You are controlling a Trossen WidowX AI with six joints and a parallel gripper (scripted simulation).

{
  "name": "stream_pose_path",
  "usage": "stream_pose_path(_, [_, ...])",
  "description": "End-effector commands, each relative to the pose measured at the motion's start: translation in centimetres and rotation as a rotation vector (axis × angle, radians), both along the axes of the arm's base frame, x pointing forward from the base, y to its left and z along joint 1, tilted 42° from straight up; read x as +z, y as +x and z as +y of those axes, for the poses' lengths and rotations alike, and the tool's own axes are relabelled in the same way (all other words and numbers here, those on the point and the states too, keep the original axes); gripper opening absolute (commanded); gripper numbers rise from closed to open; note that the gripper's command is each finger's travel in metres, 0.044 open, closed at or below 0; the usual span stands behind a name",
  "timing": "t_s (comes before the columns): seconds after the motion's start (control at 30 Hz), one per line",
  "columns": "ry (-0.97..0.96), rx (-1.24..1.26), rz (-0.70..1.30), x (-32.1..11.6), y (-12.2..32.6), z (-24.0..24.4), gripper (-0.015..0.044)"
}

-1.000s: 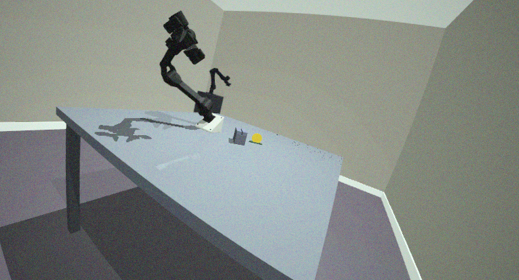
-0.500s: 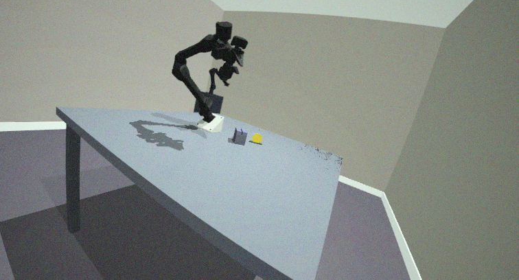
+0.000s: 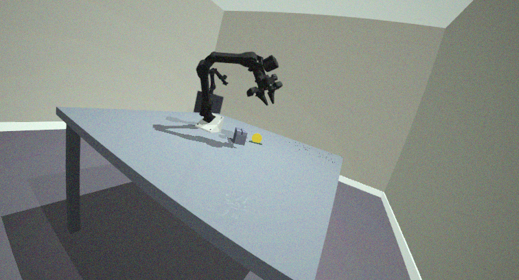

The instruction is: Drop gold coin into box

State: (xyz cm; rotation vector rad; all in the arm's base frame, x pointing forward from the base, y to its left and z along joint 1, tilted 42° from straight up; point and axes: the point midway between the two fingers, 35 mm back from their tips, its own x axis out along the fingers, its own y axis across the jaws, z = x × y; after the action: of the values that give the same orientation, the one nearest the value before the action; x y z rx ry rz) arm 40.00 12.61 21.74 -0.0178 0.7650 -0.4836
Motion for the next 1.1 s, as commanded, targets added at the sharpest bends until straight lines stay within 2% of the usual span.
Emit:
stream_pose_path(0.0, [-0.161,0.143,0.28,-6.2,-0.8,1.9,0.0161])
stream_pose_path(0.27, [-0.411,0.397,0.823,-17.0,-5.0,3.8,0.0161])
stream_pose_path(0.4, [-0.512,0.5,1.031,-20.0,-6.8,3.7,0.0161])
stream_pose_path(1.07, [-0.536,0.523,1.077,-24.2,-7.8,0.3,0.0161])
